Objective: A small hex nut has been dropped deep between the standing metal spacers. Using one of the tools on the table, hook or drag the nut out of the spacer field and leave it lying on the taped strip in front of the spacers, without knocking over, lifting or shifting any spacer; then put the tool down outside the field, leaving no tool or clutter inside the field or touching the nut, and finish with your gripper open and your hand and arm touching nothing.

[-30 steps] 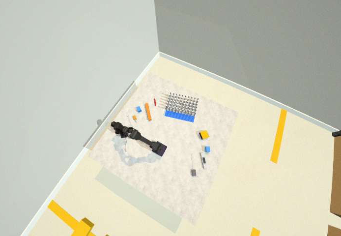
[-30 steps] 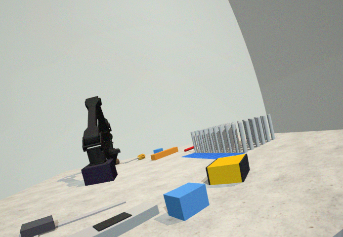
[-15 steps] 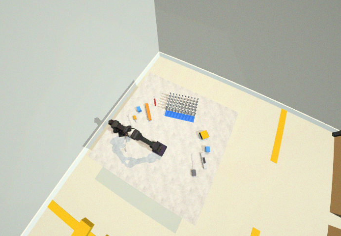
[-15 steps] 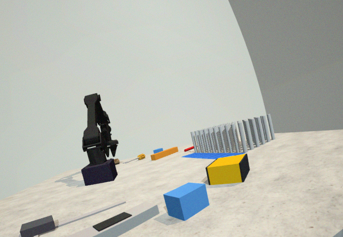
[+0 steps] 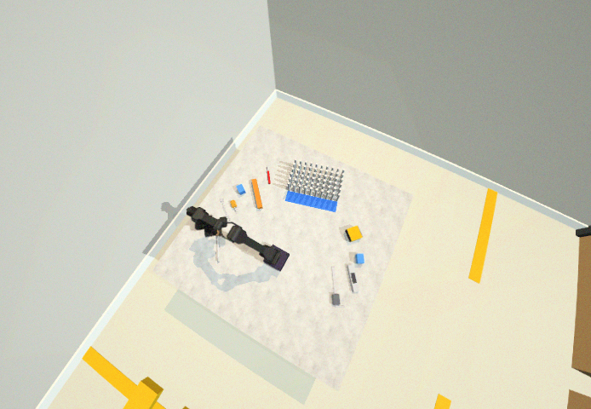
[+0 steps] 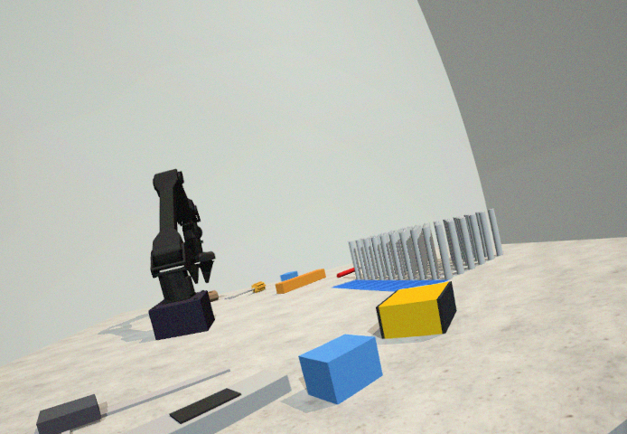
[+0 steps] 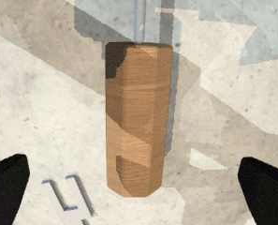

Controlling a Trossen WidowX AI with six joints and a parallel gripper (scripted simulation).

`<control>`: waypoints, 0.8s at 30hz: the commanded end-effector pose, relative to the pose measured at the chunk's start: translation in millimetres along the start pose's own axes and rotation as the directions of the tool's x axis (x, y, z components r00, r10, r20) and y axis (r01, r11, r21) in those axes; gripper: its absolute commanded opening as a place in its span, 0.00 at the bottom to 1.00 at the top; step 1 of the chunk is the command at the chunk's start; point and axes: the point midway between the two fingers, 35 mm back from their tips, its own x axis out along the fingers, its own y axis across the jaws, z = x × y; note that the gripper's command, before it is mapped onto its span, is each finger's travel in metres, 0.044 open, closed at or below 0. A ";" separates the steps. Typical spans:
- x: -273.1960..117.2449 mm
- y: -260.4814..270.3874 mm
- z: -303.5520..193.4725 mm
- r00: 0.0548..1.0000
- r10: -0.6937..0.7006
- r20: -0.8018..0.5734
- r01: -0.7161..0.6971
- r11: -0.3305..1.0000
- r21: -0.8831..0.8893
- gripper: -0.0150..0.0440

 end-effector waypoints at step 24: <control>-10.9 6.0 -9.3 0.928 -0.254 0.272 0.265 0.964 -0.005 0.91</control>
